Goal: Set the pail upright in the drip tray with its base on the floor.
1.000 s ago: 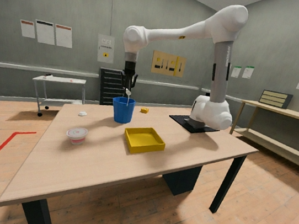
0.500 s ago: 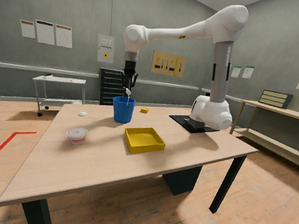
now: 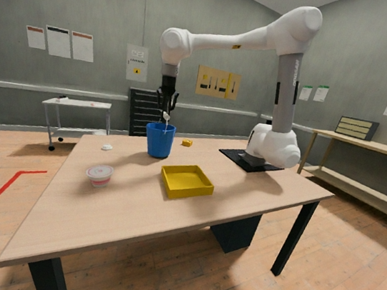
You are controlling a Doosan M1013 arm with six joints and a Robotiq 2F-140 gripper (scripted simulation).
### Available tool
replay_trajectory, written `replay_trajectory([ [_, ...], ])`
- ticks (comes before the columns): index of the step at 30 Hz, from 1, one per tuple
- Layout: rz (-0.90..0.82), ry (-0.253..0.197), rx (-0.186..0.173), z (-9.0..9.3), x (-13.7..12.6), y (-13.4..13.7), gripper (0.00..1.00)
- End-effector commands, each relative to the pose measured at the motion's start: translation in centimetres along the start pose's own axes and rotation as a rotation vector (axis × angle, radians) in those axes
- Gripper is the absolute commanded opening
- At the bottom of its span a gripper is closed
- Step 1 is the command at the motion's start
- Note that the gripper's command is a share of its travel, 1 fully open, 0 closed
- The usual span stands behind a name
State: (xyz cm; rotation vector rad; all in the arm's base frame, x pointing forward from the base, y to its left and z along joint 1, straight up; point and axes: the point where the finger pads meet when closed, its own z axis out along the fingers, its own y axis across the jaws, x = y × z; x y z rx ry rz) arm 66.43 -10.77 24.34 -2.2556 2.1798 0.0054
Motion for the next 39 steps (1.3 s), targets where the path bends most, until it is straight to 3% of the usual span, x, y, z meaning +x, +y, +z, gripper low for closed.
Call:
replay_trajectory([
  [1,0.000,0.000,0.001,-0.4,0.0,0.0,0.10],
  [39,0.000,0.000,0.001,-6.1,0.0,0.0,0.10],
])
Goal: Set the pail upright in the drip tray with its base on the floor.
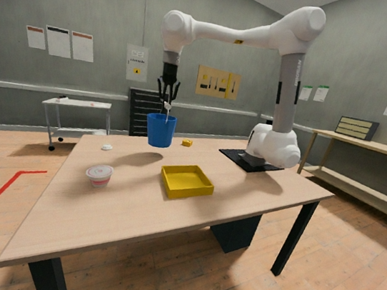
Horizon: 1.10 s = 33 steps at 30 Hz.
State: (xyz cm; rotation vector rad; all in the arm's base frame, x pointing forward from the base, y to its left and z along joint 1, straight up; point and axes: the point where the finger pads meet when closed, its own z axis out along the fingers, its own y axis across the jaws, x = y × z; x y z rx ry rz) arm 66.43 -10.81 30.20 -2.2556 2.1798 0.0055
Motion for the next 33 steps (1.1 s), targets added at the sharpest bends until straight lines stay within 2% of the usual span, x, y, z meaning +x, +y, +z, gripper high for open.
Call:
replay_trajectory([
  [1,0.000,0.000,0.001,-0.35,0.00,-0.02,0.10],
  [9,0.000,0.000,0.001,-1.02,0.00,-0.02,0.10],
  [33,0.000,0.000,0.001,-1.33,0.00,-0.02,0.10],
])
